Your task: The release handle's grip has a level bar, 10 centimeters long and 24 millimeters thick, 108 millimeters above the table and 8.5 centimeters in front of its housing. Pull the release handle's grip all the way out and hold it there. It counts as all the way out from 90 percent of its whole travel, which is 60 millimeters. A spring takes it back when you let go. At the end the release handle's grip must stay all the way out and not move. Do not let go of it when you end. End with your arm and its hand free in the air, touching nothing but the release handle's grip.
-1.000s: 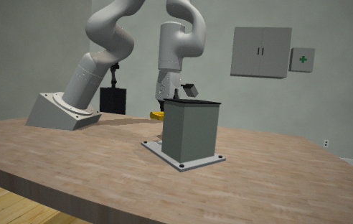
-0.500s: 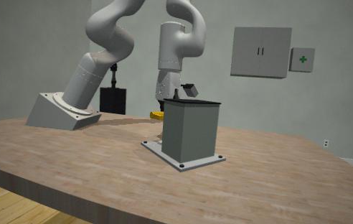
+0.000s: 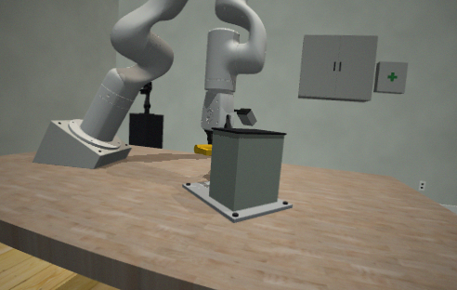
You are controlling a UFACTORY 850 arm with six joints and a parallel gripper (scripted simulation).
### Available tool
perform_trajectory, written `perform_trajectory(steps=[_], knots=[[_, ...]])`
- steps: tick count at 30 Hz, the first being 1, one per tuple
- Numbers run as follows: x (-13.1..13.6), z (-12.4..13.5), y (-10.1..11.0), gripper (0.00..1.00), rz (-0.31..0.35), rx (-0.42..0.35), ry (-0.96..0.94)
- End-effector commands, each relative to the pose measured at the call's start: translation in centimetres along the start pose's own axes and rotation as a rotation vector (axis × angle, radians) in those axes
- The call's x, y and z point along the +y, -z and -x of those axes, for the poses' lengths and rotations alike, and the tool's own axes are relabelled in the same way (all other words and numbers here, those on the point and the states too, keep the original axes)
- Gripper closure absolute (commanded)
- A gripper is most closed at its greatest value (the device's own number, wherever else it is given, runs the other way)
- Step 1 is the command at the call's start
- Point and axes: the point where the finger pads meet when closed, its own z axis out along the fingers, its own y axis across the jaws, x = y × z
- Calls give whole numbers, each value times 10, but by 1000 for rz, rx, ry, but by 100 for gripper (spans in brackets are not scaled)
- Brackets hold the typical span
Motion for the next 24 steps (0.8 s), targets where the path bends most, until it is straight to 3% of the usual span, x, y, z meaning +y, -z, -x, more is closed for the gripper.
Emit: perform_trajectory(steps=[1,24], knots=[[1,0,0,100,1,1,0],[-29,0,0,100,1,1,0]])
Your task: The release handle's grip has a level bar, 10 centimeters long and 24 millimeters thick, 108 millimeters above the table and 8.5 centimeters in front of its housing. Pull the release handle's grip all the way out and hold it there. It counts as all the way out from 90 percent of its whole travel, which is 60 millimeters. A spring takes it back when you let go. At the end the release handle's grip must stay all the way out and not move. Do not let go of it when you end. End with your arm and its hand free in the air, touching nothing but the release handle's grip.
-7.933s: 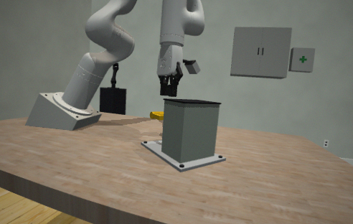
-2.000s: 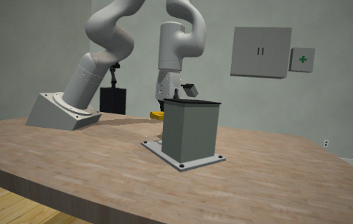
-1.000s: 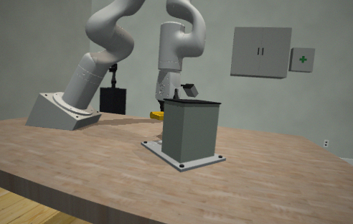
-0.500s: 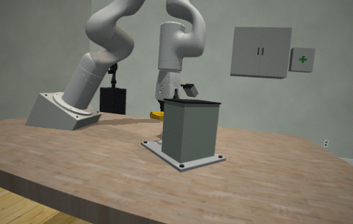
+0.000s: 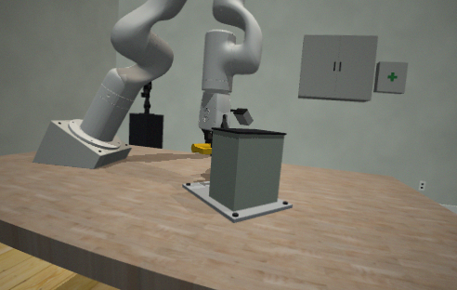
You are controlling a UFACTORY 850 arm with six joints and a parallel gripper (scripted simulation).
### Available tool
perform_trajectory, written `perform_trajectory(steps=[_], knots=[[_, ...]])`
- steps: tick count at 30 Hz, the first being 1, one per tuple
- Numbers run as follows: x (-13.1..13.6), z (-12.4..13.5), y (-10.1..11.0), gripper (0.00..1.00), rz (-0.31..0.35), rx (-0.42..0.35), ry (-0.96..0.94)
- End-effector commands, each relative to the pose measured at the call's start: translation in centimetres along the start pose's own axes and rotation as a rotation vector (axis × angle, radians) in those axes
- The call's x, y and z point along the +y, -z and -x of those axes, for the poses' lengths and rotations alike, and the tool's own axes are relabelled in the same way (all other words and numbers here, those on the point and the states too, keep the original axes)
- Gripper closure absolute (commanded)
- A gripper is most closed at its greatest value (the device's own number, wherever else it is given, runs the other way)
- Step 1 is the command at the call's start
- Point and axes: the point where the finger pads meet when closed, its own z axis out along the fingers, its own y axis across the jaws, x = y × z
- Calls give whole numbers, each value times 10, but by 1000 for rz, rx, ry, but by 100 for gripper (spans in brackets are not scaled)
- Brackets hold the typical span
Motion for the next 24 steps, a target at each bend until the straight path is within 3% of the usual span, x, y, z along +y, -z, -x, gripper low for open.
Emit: perform_trajectory(steps=[1,24], knots=[[-14,0,0,100,2,3,0],[-41,0,0,100,2,3,0]])
